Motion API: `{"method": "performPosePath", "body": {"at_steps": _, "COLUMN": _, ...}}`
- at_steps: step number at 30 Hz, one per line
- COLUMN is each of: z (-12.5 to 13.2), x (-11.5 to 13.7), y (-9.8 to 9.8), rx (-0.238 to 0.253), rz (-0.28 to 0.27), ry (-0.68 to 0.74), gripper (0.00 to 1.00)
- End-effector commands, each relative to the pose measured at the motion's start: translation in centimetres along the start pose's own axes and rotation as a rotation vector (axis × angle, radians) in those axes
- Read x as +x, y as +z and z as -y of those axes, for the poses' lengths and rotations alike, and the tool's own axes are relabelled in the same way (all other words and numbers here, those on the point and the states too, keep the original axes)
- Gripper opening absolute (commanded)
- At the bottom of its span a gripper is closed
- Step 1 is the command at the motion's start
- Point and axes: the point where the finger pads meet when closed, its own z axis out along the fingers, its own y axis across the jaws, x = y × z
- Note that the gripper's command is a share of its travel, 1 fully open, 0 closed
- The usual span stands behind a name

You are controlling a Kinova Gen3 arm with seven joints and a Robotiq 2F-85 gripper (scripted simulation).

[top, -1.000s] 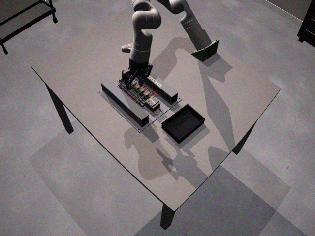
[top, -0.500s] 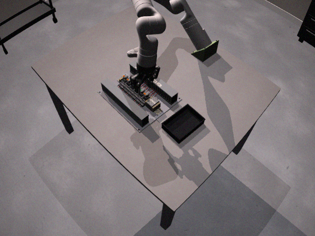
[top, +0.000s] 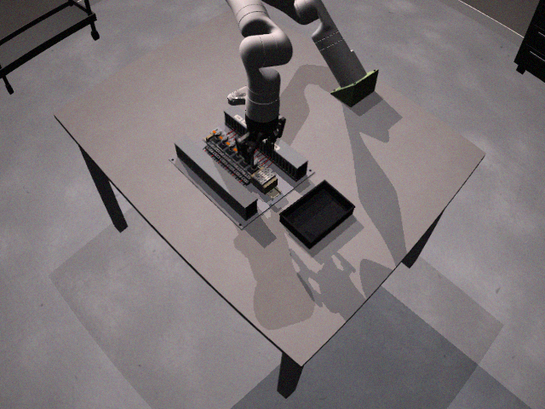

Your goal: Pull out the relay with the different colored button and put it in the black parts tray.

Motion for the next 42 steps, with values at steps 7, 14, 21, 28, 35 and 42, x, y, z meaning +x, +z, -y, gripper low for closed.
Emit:
{"method": "performPosePath", "body": {"at_steps": 7, "z": -0.9, "x": -0.7, "y": 0.3, "rx": -0.036, "rz": -0.003, "ry": -0.019, "gripper": 0.61}}
{"method": "performPosePath", "body": {"at_steps": 14, "z": -1.3, "x": -1.0, "y": 0.4, "rx": -0.049, "rz": -0.003, "ry": -0.026, "gripper": 0.61}}
{"method": "performPosePath", "body": {"at_steps": 21, "z": -1.5, "x": -1.1, "y": 0.5, "rx": -0.055, "rz": -0.003, "ry": -0.029, "gripper": 0.61}}
{"method": "performPosePath", "body": {"at_steps": 28, "z": -1.6, "x": -1.2, "y": 0.5, "rx": -0.058, "rz": -0.003, "ry": -0.031, "gripper": 0.61}}
{"method": "performPosePath", "body": {"at_steps": 35, "z": -1.6, "x": -1.2, "y": 0.5, "rx": -0.059, "rz": -0.003, "ry": -0.032, "gripper": 0.61}}
{"method": "performPosePath", "body": {"at_steps": 42, "z": -1.6, "x": -1.2, "y": 0.5, "rx": -0.059, "rz": -0.003, "ry": -0.032, "gripper": 0.61}}
